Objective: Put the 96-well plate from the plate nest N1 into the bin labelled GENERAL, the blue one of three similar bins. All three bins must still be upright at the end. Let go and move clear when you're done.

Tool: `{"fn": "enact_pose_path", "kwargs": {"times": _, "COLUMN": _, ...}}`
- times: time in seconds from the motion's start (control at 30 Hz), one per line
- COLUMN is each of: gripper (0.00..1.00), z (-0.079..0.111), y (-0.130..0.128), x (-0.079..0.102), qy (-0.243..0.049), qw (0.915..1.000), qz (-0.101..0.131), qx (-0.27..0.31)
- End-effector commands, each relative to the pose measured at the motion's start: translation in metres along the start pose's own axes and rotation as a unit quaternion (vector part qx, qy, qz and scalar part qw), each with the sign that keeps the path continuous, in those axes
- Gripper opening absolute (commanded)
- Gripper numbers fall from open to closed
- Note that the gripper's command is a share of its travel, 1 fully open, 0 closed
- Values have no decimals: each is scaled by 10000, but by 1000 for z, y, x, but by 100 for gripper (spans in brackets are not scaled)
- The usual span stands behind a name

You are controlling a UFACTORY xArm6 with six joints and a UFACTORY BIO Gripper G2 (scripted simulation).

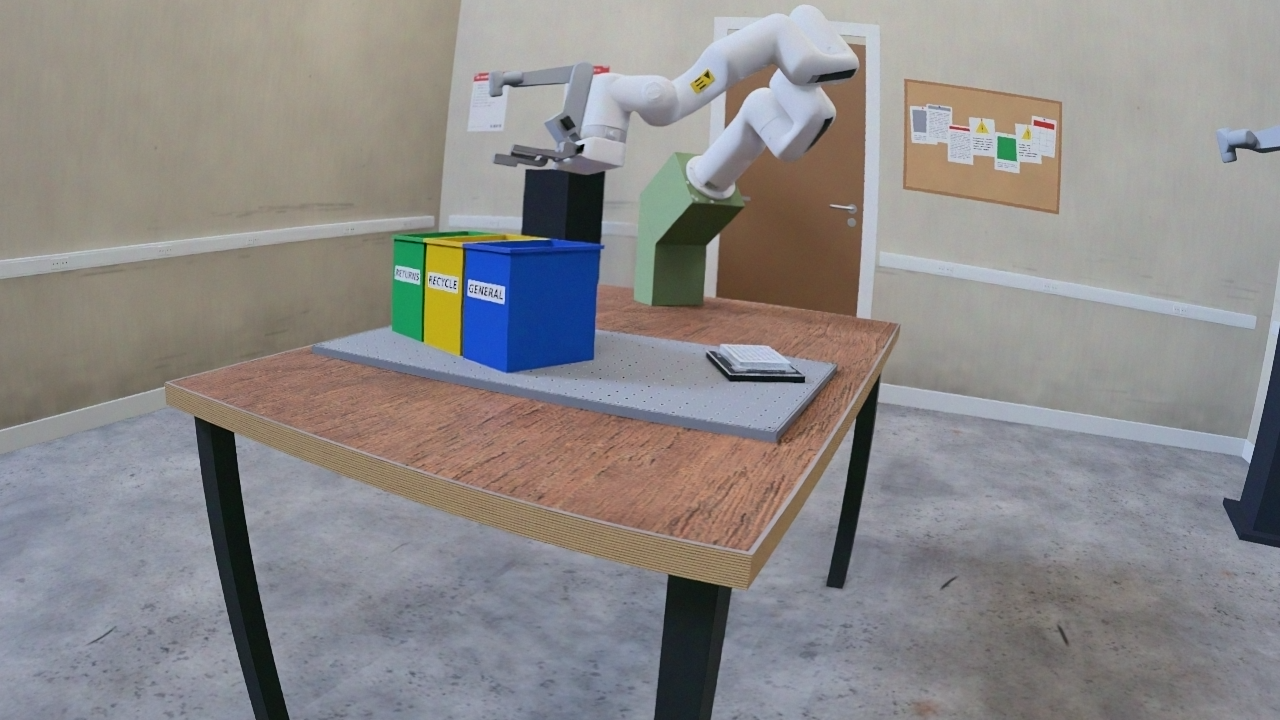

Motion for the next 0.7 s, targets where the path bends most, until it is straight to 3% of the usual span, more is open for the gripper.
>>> {"fn": "enact_pose_path", "kwargs": {"times": 0.0, "gripper": 37, "z": 19, "y": -13, "x": 0, "qy": -60, "qw": 9976, "qz": 49, "qx": 693}}
{"fn": "enact_pose_path", "kwargs": {"times": 0.23, "gripper": 37, "z": 35, "y": -20, "x": -1, "qy": -51, "qw": 9946, "qz": 91, "qx": 1031}}
{"fn": "enact_pose_path", "kwargs": {"times": 0.5, "gripper": 37, "z": 63, "y": -34, "x": -2, "qy": -21, "qw": 9854, "qz": 150, "qx": 1694}}
{"fn": "enact_pose_path", "kwargs": {"times": 0.57, "gripper": 37, "z": 71, "y": -40, "x": -2, "qy": -2, "qw": 9792, "qz": 167, "qx": 2020}}
{"fn": "enact_pose_path", "kwargs": {"times": 0.67, "gripper": 37, "z": 78, "y": -40, "x": -3, "qy": -2, "qw": 9792, "qz": 168, "qx": 2022}}
Point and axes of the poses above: the point midway between the two finger pads, its own z axis back along the fingers, its own y axis across the jaws, x = y × z, the point moved 8 cm from there along z, back along the fingers, and after that the axes turned 12 degrees about z, right-handed, at the moved point
